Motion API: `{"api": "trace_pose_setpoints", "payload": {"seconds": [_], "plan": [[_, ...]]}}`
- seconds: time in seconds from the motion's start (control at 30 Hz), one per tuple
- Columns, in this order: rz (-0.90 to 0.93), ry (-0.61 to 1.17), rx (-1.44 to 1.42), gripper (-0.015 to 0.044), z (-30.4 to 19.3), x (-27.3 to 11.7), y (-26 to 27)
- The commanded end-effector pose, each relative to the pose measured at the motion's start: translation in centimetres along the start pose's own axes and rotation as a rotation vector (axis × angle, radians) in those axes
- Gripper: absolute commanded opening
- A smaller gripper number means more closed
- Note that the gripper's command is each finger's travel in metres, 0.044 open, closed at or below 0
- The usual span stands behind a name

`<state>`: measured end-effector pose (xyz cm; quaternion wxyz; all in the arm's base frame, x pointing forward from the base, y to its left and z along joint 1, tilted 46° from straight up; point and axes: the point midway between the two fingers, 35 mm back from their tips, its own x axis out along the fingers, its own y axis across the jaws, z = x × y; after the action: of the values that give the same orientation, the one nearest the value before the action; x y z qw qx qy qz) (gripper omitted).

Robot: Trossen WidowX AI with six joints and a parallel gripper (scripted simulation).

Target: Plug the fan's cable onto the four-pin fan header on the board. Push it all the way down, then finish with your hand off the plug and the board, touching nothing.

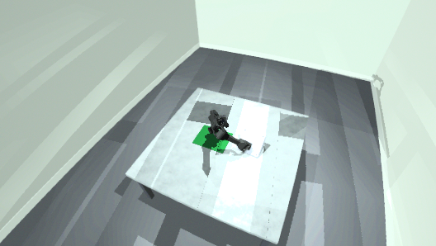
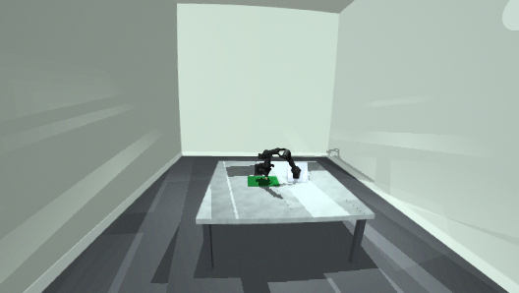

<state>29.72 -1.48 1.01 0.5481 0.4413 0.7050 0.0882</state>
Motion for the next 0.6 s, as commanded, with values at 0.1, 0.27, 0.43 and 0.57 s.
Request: {"api": "trace_pose_setpoints", "payload": {"seconds": [0.1,0.27,0.43,0.57], "plan": [[-0.002,0.003,0.01,0.0,-0.27,0.09,-0.11],[-0.002,0.003,0.006,0.0,-0.24,0.19,-0.11],[-0.002,0.003,0.002,0.0,-0.17,0.28,-0.09],[-0.002,0.003,0.0,0.0,-0.09,0.34,-0.06]]}}
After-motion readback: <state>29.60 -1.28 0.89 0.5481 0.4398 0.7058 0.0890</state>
